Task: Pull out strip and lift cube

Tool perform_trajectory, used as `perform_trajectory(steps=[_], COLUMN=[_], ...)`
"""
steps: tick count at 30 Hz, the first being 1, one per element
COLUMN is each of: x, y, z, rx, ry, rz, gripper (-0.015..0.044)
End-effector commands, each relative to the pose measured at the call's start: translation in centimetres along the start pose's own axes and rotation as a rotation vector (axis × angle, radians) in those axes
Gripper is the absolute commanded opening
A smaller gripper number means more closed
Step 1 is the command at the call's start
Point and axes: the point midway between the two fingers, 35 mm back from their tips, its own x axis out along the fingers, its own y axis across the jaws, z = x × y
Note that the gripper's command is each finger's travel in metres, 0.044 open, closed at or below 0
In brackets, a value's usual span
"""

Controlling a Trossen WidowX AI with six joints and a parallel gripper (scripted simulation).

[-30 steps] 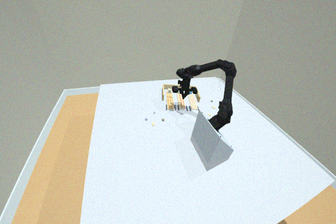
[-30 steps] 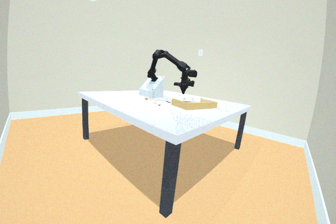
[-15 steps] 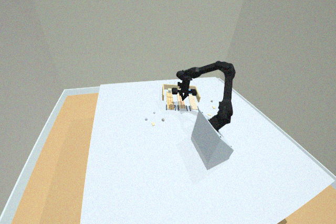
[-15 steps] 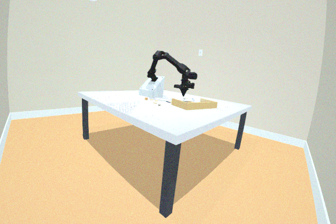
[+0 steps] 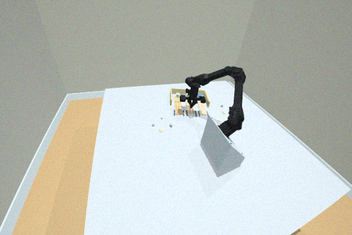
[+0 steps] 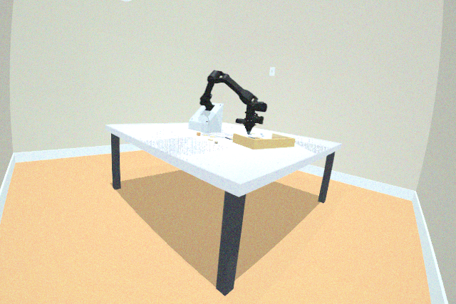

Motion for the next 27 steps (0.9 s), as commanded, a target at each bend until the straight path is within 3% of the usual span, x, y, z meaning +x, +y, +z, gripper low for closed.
perform_trajectory(steps=[1, 27], x=[0.8, 2.7], y=[-0.1, -0.3], z=[-0.2, -0.3], rx=[-0.007, -0.007], ry=[0.004, 0.004], rz=[-0.006, -0.008], gripper=[0.0000, 0.0000])
